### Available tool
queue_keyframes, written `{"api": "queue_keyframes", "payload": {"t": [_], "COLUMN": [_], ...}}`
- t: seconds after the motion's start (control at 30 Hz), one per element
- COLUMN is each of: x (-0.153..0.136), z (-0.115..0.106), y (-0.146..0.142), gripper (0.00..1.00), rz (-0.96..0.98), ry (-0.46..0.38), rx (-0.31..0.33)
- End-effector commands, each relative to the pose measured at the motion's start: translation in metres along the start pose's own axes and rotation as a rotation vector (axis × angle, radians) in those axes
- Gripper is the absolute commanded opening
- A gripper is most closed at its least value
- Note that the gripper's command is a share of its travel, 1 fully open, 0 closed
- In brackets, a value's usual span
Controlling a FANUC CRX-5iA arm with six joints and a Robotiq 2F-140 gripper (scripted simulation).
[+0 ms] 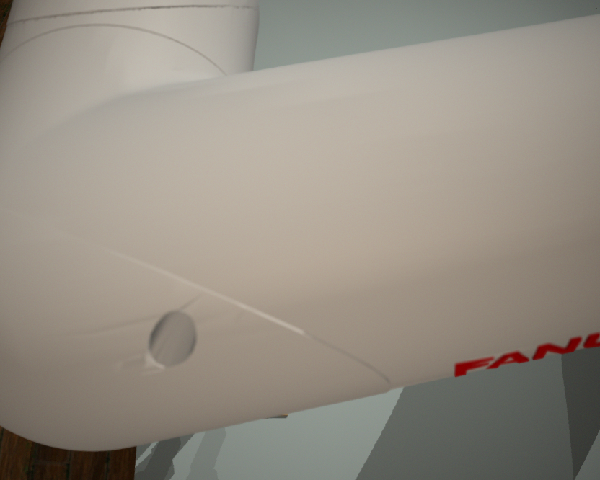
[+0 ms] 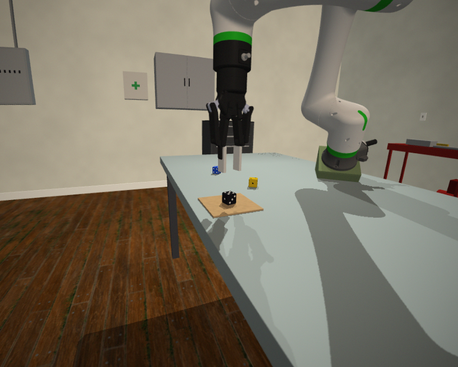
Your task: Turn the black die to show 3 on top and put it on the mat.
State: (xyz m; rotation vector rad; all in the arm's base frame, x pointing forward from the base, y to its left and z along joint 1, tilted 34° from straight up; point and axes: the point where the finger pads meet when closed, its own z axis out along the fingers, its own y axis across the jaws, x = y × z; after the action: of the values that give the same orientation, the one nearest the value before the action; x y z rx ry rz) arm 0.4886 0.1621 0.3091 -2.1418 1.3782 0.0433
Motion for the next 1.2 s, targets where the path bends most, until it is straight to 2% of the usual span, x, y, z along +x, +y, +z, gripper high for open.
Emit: {"api": "queue_keyframes", "payload": {"t": [0.0,0.73,1.17], "x": [0.000,0.000,0.000], "z": [0.000,0.003,0.020], "y": [0.000,0.000,0.000], "gripper": [0.35,0.35,0.35], "rz": [0.000,0.000,0.000], "ry": [0.000,0.004,0.006], "rx": [0.000,0.000,0.000]}}
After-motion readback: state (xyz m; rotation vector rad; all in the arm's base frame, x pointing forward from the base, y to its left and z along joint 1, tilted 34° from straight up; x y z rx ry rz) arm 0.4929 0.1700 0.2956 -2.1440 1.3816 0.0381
